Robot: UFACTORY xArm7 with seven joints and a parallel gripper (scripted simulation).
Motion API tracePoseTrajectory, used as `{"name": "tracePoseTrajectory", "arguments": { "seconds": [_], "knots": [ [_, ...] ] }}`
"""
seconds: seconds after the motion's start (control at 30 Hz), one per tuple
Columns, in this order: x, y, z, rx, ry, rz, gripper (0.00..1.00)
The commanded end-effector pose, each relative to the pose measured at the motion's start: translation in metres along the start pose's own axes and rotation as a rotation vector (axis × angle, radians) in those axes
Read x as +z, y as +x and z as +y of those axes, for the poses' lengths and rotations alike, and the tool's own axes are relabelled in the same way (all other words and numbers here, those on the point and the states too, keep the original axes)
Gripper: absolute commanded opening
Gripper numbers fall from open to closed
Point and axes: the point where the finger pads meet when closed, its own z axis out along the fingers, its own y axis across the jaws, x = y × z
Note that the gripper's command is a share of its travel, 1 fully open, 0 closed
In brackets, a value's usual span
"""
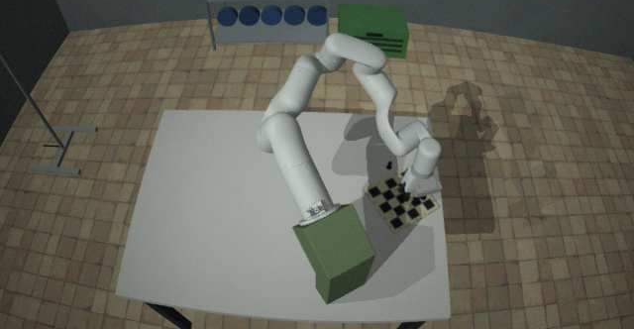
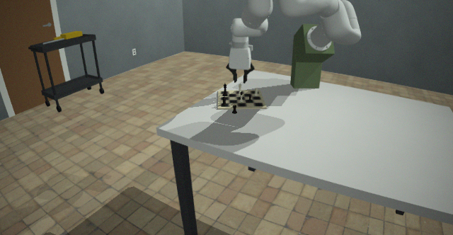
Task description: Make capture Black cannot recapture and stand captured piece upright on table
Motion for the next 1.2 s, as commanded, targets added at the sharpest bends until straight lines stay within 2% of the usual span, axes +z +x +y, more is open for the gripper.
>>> {"name": "tracePoseTrajectory", "arguments": {
  "seconds": [0.0,1.17],
  "knots": [
    [-0.0021,0.0007,-0.0016,0.000,0.005,0.002,0.43],
    [0.0015,0.0007,-0.0016,0.000,0.005,0.002,0.43]
  ]
}}
